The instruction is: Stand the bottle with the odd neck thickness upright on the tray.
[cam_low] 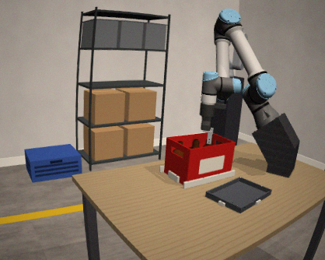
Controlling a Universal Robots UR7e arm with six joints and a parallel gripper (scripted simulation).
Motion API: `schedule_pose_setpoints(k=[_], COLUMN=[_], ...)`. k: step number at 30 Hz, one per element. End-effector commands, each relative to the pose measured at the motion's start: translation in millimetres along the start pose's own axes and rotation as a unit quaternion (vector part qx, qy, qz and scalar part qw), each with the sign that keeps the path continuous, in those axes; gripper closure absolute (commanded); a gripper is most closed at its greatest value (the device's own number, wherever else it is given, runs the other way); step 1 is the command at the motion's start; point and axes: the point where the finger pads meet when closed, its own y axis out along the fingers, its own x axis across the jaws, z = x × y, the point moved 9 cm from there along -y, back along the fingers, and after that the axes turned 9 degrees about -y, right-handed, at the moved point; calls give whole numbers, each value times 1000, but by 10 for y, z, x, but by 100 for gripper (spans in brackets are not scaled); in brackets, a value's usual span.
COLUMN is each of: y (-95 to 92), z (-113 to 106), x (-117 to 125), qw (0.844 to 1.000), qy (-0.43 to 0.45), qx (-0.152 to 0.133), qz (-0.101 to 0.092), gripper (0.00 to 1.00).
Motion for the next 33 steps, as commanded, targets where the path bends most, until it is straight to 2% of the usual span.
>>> schedule_pose_setpoints(k=[1,21,29,33], y=[-2,-16,-93,-188], z=[-2,-2,-2,-2], x=[0,0,0,0], qw=[1000,1000,1000,1000], qy=[0,0,0,0], qx=[0,0,0,0], qz=[0,0,0,0], gripper=[0,0,0,0])
